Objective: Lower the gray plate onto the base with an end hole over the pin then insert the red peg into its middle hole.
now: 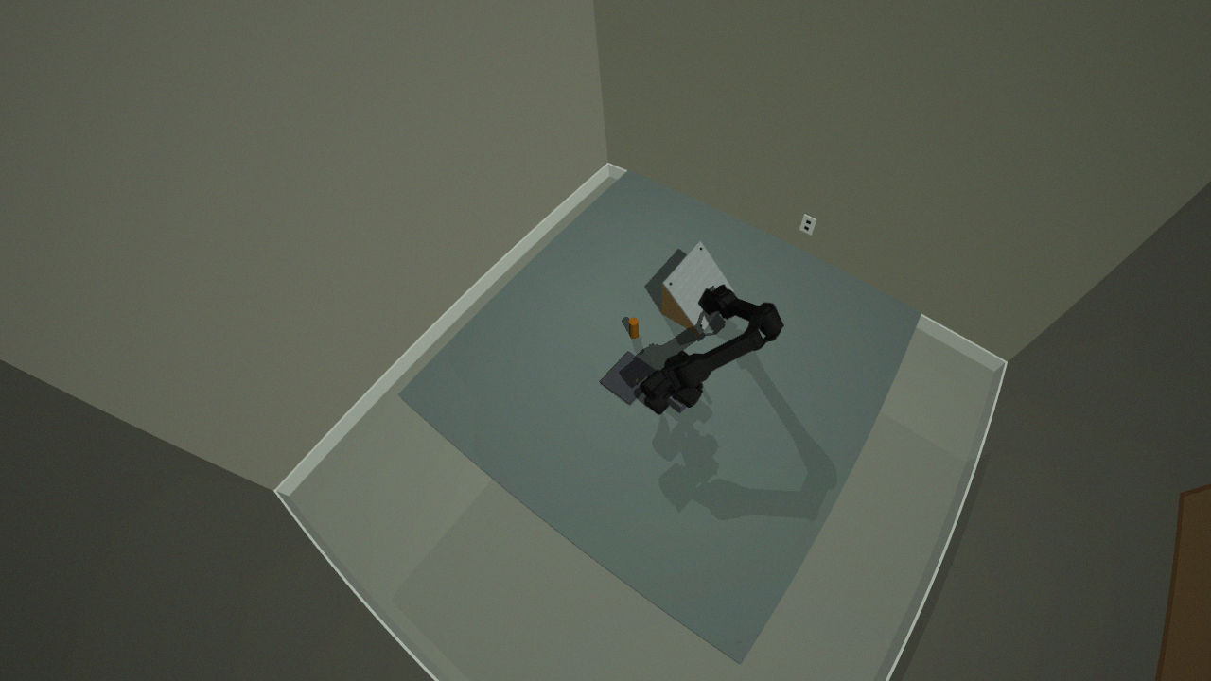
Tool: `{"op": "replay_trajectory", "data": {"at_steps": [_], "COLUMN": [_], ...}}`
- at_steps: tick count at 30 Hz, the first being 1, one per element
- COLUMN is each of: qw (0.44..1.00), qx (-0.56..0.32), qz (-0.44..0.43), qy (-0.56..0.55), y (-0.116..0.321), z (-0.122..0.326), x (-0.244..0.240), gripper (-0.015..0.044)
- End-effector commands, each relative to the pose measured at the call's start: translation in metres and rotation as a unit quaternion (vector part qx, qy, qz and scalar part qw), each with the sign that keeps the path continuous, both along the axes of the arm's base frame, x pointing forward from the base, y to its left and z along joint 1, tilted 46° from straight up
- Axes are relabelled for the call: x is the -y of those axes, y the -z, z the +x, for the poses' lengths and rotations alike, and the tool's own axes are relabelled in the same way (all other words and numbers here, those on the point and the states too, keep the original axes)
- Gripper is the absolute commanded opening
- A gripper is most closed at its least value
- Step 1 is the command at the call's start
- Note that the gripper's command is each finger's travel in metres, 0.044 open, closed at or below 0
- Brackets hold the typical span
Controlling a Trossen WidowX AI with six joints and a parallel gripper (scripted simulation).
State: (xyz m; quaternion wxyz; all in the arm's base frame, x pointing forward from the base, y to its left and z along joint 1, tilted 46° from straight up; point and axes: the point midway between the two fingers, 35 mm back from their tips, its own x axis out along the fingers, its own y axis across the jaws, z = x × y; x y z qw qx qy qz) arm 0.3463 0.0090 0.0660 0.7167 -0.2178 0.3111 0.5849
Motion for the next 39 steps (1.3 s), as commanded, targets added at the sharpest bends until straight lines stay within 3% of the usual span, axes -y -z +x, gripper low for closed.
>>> {"op": "replay_trajectory", "data": {"at_steps": [1,4,15,21,25,39], "qw": [1.000,1.000,1.000,1.000,1.000,1.000], "qx": [-0.001,-0.001,-0.001,-0.001,-0.001,0.004], "qz": [0.003,0.003,0.003,0.003,0.003,-0.006], "qy": [0.001,0.001,0.001,0.001,0.002,0.006], "y": [0.003,0.005,0.005,0.005,0.002,-0.027], "z": [0.000,0.000,0.000,0.000,0.000,0.001], "x": [-0.005,-0.007,-0.007,-0.007,-0.003,0.031], "gripper": [0.0440,0.0440,0.0151,0.0111,0.0006,0.0000]}}
